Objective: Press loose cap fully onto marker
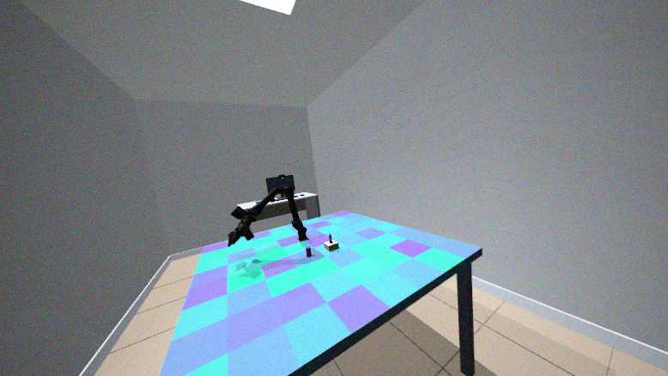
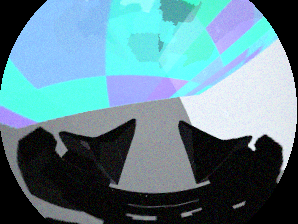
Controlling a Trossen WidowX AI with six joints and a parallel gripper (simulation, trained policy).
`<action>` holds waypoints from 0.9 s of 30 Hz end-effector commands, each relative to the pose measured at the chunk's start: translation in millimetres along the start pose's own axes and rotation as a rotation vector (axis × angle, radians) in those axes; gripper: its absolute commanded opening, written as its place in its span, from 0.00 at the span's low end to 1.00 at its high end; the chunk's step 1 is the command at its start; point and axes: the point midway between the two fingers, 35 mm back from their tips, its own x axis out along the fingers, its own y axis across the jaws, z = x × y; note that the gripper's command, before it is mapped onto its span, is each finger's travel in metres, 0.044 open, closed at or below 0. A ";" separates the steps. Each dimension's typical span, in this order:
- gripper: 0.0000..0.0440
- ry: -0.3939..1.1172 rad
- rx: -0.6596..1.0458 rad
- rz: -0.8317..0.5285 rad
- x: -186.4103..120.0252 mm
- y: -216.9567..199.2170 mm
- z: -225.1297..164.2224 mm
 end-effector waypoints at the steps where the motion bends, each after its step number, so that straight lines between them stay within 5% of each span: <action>1: 0.68 -0.017 -0.002 0.004 2.5 -5.5 -1.9; 27: 0.69 -0.221 0.022 0.014 23.1 -56.8 20.1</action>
